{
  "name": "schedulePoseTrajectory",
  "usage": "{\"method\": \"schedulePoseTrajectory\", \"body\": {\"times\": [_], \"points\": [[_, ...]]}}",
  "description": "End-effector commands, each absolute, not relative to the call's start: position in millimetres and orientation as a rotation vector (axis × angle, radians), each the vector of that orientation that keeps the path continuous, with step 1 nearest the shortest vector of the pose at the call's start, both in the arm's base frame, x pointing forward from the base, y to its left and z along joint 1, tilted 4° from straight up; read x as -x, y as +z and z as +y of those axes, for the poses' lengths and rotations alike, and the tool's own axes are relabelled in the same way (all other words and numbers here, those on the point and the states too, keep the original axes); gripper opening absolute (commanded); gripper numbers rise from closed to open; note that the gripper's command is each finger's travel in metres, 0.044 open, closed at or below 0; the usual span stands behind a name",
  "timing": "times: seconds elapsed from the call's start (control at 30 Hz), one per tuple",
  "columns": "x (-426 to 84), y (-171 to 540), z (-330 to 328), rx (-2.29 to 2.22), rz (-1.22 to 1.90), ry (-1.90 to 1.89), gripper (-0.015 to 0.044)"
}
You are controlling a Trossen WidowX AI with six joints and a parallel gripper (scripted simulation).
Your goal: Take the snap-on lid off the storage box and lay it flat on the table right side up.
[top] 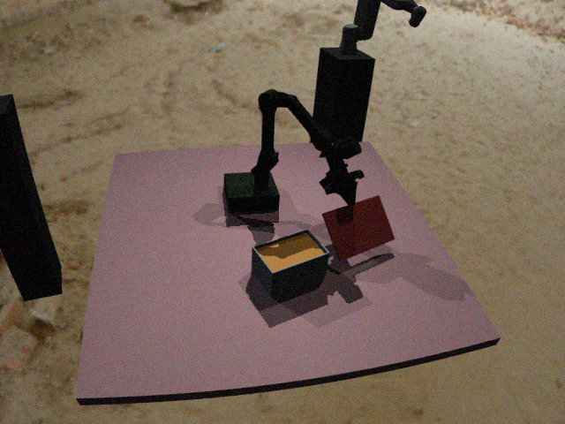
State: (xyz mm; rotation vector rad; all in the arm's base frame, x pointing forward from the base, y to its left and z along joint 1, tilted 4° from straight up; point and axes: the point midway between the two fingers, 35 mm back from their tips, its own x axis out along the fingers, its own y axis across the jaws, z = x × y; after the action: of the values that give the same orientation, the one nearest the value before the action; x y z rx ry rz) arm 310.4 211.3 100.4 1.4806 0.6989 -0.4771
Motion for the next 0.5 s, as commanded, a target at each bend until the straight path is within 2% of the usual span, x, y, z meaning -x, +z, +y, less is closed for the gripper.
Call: {"method": "schedulePoseTrajectory", "body": {"times": [0.0,0.47], "points": [[-312,99,211,-1.489,0.687,-0.477,0.0],[-311,88,211,-1.489,0.687,-0.477,0.0]]}}
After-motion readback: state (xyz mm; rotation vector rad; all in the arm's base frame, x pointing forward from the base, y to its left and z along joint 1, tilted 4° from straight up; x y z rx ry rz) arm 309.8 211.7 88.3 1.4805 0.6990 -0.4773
